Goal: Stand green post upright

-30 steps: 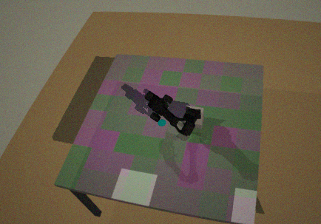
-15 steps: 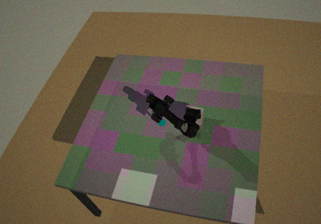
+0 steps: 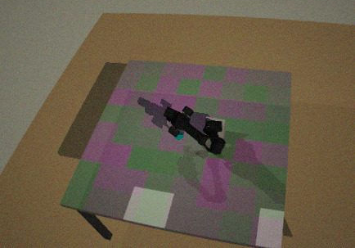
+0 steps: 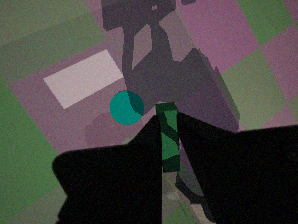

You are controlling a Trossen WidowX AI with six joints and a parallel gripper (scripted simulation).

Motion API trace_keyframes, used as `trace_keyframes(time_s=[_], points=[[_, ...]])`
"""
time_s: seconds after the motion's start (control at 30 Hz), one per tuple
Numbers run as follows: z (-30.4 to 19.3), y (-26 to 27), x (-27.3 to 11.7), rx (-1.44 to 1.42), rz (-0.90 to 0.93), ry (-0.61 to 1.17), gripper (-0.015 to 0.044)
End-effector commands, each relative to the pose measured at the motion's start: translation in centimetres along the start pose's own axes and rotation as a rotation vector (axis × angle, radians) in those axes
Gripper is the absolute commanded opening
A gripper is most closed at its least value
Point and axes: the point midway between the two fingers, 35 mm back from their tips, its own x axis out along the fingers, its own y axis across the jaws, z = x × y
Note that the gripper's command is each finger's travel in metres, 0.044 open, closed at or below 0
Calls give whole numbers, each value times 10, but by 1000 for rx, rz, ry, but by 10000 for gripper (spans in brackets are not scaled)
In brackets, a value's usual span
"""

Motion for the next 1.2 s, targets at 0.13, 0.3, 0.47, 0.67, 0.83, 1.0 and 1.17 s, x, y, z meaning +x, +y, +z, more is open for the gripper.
trace_keyframes(time_s=[0.13, 0.3, 0.47, 0.67, 0.83, 1.0, 1.17], points=[[-3, -1, 0, 7, -14, -49, 23], [-4, -1, 0, 12, -20, -80, 23], [-4, -2, 0, 18, -24, -112, 23], [-5, -2, 0, 25, -28, -150, 23], [-5, -2, 0, 31, -29, -182, 23], [-6, -3, 0, 38, -29, -215, 23], [-6, -3, 0, 46, -28, -247, 23]])
